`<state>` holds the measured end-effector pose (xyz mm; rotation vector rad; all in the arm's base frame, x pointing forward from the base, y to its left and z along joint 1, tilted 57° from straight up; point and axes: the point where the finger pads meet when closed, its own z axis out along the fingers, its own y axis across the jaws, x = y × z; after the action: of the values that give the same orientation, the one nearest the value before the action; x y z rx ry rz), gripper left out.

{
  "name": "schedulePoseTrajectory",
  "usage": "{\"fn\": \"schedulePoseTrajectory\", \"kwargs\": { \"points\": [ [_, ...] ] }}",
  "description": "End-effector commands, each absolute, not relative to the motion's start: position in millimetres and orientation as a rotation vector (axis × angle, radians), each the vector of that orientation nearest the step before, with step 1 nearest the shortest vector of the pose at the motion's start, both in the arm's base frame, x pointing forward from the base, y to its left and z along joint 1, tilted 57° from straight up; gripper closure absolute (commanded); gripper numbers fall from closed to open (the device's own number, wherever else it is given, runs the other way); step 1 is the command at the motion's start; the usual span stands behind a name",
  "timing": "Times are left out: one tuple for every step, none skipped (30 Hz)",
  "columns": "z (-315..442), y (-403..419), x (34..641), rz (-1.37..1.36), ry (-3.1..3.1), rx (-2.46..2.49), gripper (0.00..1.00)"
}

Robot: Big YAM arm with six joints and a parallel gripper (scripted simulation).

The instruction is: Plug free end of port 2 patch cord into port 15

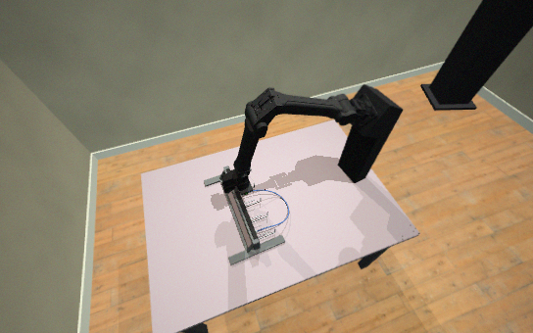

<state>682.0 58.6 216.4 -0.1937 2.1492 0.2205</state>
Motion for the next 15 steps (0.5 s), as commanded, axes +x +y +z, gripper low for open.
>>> {"fn": "schedulePoseTrajectory", "kwargs": {
  "points": [
    [209.0,64.9,684.7,0.221,2.153,-0.206,1.0],
    [208.3,64.8,684.4,0.22,2.153,-0.206,1.0],
    [207.8,64.7,684.1,0.22,2.153,-0.206,1.0],
    [207.3,64.6,683.9,0.22,2.153,-0.206,1.0],
    [206.9,64.5,683.8,0.22,2.153,-0.206,1.0],
    [206.7,64.4,683.6,0.22,2.153,-0.206,1.0],
    [206.4,64.3,683.6,0.22,2.152,-0.207,1.0],
    [206.2,64.3,683.4,0.22,2.153,-0.207,1.0],
    [205.7,64.2,683.1,0.219,2.154,-0.207,1.0],
    [205.2,64.1,682.9,0.219,2.155,-0.207,1.0],
    [204.8,64.0,682.6,0.219,2.155,-0.207,1.0],
    [204.3,63.9,682.3,0.219,2.156,-0.207,1.0],
    [204.0,63.7,682.1,0.219,2.157,-0.207,1.0],
    [203.8,63.7,682.0,0.219,2.158,-0.207,1.0],
    [203.8,63.7,682.0,0.219,2.158,-0.207,1.0]
  ]
}}
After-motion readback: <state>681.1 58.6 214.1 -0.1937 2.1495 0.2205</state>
